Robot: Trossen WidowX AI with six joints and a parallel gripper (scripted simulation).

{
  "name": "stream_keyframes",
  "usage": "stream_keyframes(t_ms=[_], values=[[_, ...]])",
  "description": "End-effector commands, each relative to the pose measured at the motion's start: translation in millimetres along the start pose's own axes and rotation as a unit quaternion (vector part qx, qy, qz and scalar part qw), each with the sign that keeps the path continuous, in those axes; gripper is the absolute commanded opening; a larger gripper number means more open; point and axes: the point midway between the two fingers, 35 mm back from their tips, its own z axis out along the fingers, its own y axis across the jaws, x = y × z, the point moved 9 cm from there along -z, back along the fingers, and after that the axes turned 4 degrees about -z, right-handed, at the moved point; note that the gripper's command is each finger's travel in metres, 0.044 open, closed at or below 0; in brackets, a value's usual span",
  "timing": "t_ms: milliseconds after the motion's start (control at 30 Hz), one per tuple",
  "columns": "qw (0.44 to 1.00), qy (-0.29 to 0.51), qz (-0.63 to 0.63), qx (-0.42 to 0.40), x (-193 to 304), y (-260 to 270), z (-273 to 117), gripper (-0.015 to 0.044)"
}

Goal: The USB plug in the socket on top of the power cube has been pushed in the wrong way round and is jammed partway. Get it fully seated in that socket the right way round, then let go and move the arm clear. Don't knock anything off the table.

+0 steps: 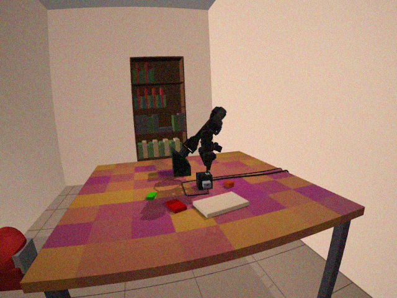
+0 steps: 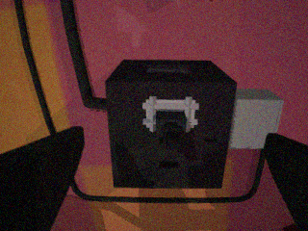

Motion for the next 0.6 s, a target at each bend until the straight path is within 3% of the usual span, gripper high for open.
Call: stream_keyframes(t_ms=[0,467,567], values=[[1.000,0.000,0.000,0.000,0.0,-0.1,-0.2,0.0387],[1.000,0.000,0.000,0.000,0.0,-0.1,-0.2,0.0020],[1.000,0.000,0.000,0.000,0.0,-0.1,-0.2,0.0000]])
